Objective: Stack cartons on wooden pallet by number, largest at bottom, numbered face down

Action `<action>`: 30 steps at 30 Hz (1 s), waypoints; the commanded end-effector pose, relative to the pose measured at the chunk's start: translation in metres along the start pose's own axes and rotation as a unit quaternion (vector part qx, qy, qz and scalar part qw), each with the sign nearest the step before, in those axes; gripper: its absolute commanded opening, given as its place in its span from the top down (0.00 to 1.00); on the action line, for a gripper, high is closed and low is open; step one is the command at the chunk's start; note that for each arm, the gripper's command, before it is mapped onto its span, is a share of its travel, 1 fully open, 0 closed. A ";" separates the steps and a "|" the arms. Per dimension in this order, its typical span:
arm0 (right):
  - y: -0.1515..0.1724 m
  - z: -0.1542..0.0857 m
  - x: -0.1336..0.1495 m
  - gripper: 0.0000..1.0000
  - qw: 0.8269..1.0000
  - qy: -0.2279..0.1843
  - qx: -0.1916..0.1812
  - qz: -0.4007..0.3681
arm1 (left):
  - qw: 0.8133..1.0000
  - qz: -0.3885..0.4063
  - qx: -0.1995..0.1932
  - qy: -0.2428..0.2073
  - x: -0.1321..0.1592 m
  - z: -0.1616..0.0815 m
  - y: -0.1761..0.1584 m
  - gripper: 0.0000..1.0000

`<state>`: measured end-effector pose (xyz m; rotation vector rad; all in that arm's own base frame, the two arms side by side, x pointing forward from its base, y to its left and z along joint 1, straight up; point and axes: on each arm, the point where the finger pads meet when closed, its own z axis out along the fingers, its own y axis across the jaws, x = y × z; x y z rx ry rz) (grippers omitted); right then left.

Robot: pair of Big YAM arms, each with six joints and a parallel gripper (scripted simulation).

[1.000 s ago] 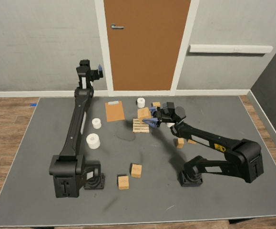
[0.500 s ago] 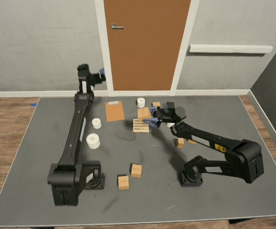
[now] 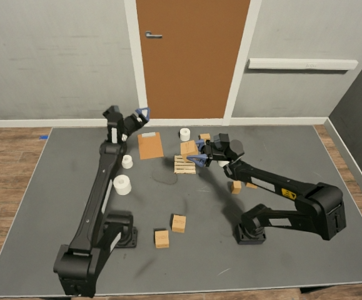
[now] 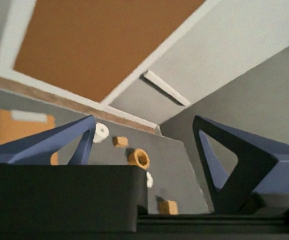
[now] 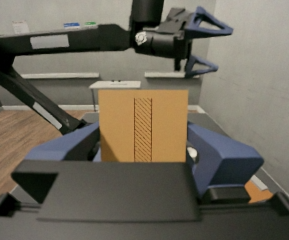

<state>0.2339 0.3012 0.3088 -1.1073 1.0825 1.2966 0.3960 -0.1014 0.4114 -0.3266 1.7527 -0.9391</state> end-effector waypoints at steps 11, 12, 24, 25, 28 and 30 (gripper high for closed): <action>-0.002 0.002 -0.007 0.45 1.000 -0.006 -0.001 -0.003 | 0.941 -0.293 0.141 0.095 0.110 -0.040 -0.035 0.00; -0.002 0.002 -0.007 0.45 1.000 -0.006 -0.001 -0.003 | 0.941 -0.293 0.141 0.095 0.110 -0.040 -0.035 0.00; -0.002 0.002 -0.007 0.45 1.000 -0.006 -0.001 -0.003 | 0.850 -0.448 0.219 0.170 0.199 -0.064 -0.050 0.00; -0.002 0.002 -0.007 0.45 1.000 -0.006 -0.001 -0.003 | 0.846 -0.453 0.223 0.173 0.203 -0.066 -0.051 0.00; -0.002 0.002 -0.007 0.45 1.000 -0.006 -0.001 -0.003 | 0.832 -0.465 0.249 0.174 0.203 -0.070 -0.066 0.00; -0.002 0.002 -0.007 0.45 1.000 -0.006 -0.001 -0.003 | 0.832 -0.465 0.249 0.174 0.203 -0.070 -0.066 0.00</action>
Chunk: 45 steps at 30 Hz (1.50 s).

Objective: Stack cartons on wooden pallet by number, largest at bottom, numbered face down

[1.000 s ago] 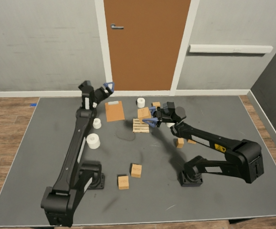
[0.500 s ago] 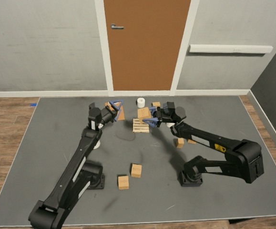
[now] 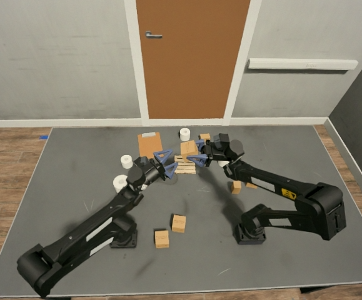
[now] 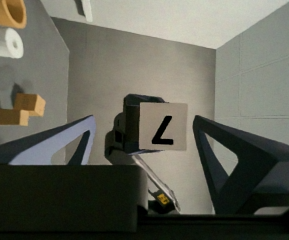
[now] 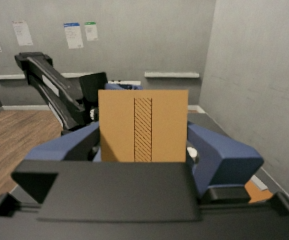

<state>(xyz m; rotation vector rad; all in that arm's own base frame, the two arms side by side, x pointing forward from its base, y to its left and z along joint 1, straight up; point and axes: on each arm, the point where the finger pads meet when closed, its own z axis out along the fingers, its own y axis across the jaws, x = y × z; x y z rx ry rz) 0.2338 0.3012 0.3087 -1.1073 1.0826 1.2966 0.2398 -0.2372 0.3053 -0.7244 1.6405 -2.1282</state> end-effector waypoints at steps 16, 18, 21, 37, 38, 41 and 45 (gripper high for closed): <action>-0.002 0.002 -0.007 0.45 1.000 -0.006 -0.001 -0.003 | 0.999 -0.018 0.048 0.007 0.009 0.005 -0.019 0.00; -0.002 0.002 -0.007 0.45 1.000 -0.006 -0.001 -0.003 | 0.999 -0.018 0.048 0.007 0.009 0.005 -0.019 0.00; -0.002 0.002 -0.007 0.45 1.000 -0.006 -0.001 -0.003 | 0.999 -0.018 0.048 0.007 0.009 0.005 -0.019 0.00; -0.002 0.002 -0.007 0.45 1.000 -0.006 -0.001 -0.003 | 0.999 -0.018 0.048 0.007 0.009 0.005 -0.019 0.00; -0.002 0.002 -0.007 0.45 1.000 -0.006 -0.001 -0.003 | 0.999 -0.018 0.048 0.007 0.009 0.005 -0.019 0.00; -0.002 0.002 -0.007 0.45 1.000 -0.006 -0.001 -0.003 | 0.999 -0.018 0.048 0.007 0.009 0.005 -0.019 0.00; -0.002 0.002 -0.007 0.45 1.000 -0.006 -0.001 -0.003 | 0.999 -0.018 0.048 0.007 0.009 0.005 -0.019 0.00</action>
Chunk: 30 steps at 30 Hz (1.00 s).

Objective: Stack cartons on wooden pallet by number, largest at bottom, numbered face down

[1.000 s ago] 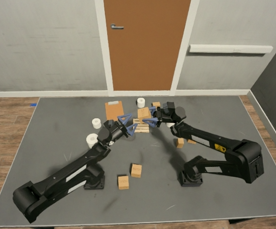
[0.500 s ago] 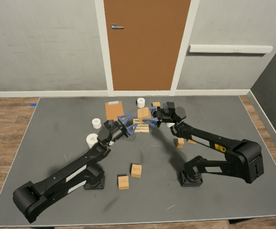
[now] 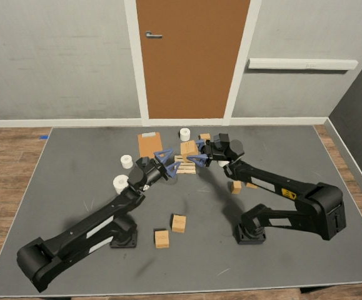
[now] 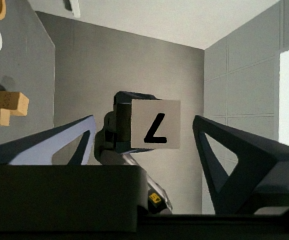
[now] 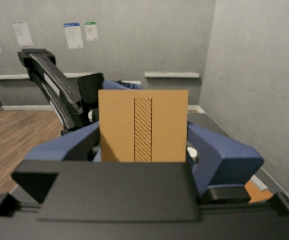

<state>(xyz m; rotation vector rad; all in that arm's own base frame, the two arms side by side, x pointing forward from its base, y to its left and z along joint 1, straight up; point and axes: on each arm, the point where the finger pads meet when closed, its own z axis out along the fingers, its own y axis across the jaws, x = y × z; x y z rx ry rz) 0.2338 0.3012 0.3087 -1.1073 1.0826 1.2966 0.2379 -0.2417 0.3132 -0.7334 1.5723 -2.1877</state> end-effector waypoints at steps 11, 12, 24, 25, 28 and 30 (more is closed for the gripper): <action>0.010 -0.003 0.017 0.45 0.999 0.032 0.006 -0.021 | 0.993 0.110 -0.007 -0.028 -0.022 0.008 -0.042 0.00; 0.012 -0.004 0.021 0.45 0.999 0.040 0.008 -0.021 | 0.990 0.133 -0.016 -0.035 -0.029 0.008 -0.047 0.00; 0.024 -0.013 0.053 0.45 0.991 0.125 0.038 -0.004 | 0.936 0.319 -0.122 -0.090 -0.098 0.013 -0.095 0.00; 0.025 -0.014 0.057 0.45 0.990 0.134 0.041 -0.002 | 0.927 0.337 -0.131 -0.096 -0.104 0.013 -0.100 0.00; 0.035 -0.023 0.084 0.45 0.982 0.178 0.056 0.018 | 0.896 0.396 -0.164 -0.118 -0.130 0.015 -0.120 0.00; 0.036 -0.023 0.086 0.45 0.979 0.194 0.064 0.020 | 0.877 0.426 -0.181 -0.129 -0.143 0.015 -0.130 0.00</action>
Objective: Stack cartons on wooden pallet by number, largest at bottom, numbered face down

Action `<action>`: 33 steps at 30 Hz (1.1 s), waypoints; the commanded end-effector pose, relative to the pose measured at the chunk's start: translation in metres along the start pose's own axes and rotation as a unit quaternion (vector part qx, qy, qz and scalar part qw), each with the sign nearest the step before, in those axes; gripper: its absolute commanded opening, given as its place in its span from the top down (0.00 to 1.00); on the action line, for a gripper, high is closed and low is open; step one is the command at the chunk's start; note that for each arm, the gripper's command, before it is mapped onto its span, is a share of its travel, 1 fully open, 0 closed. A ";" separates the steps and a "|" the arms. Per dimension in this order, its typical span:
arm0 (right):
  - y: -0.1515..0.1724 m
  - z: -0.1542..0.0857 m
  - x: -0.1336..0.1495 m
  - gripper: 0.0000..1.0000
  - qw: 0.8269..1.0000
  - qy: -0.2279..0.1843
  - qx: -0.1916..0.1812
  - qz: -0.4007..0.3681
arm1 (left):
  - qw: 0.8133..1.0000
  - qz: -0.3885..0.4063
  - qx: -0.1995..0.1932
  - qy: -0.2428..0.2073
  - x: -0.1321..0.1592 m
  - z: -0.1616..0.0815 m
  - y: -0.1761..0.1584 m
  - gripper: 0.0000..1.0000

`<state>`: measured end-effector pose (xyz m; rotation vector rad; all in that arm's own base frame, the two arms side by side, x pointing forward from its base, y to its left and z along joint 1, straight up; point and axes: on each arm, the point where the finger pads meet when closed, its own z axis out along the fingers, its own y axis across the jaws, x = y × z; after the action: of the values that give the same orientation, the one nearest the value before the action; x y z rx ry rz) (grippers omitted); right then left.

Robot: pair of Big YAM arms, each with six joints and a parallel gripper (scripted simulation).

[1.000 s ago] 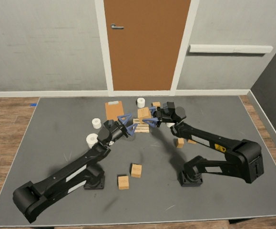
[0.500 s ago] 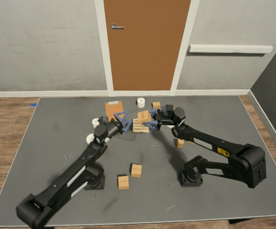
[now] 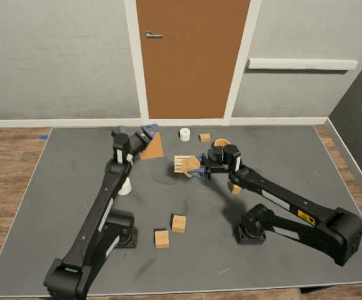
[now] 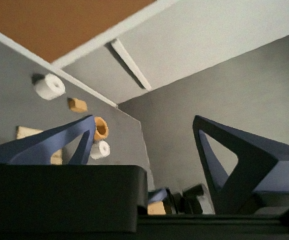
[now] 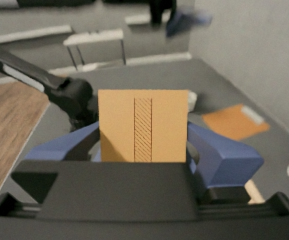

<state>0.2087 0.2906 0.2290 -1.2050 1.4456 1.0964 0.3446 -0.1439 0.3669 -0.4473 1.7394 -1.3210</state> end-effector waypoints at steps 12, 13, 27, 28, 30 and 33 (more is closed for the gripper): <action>0.029 0.001 0.097 0.45 0.981 0.181 0.045 0.049 | 0.946 0.294 -0.109 -0.081 -0.123 0.024 -0.033 0.00; 0.031 0.001 0.107 0.45 0.976 0.201 0.054 0.060 | 0.936 0.318 -0.122 -0.090 -0.135 0.026 -0.034 0.00; 0.042 0.011 0.172 0.45 0.921 0.351 0.143 0.093 | 0.816 0.502 -0.224 -0.179 -0.244 0.045 -0.041 0.00; 0.043 0.012 0.177 0.45 0.916 0.360 0.148 0.093 | 0.810 0.508 -0.229 -0.184 -0.249 0.046 -0.041 0.00; 0.045 0.012 0.189 0.45 0.905 0.384 0.158 0.093 | 0.799 0.517 -0.240 -0.194 -0.260 0.047 -0.041 0.00; 0.046 0.012 0.200 0.45 0.896 0.402 0.166 0.089 | 0.799 0.511 -0.243 -0.203 -0.267 0.048 -0.040 0.00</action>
<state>0.1438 0.2614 0.0272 -1.3820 2.2702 0.4012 0.5126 -0.0043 0.4639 -0.0237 1.6283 -0.0347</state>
